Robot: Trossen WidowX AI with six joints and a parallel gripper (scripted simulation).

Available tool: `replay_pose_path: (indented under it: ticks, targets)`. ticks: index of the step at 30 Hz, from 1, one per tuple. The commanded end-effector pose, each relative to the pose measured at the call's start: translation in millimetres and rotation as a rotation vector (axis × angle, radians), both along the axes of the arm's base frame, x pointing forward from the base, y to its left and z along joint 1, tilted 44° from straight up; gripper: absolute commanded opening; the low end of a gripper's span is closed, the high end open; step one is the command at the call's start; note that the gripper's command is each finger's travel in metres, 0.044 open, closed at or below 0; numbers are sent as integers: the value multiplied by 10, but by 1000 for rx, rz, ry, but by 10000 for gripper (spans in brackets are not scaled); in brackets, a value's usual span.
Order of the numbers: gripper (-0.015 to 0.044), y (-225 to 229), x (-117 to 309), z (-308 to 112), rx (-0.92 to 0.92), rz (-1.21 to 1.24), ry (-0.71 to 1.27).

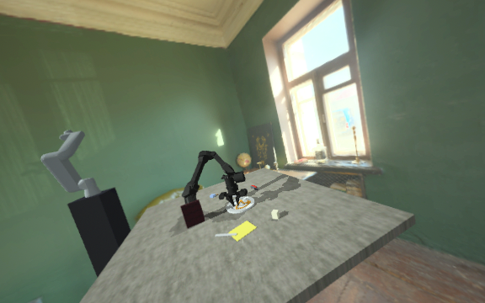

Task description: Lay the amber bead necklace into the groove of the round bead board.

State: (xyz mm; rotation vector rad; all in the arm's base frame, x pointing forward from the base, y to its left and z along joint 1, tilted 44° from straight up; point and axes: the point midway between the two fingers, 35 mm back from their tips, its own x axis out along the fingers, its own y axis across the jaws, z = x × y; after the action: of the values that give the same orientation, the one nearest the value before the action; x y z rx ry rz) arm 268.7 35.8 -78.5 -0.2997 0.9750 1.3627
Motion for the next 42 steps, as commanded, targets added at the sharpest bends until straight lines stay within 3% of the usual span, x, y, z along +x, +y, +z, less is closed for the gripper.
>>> replay_pose_path:
  ticks: [1, 6, 11, 42]
  targets:
    - [120, 55, -25, -57, 6, -5, 11]
    - [120, 72, -30, -73, 6, -5, 12]
    - [0, 54, -19, -53, 1, 1, 4]
    - [0, 54, -19, -53, 1, 1, 4]
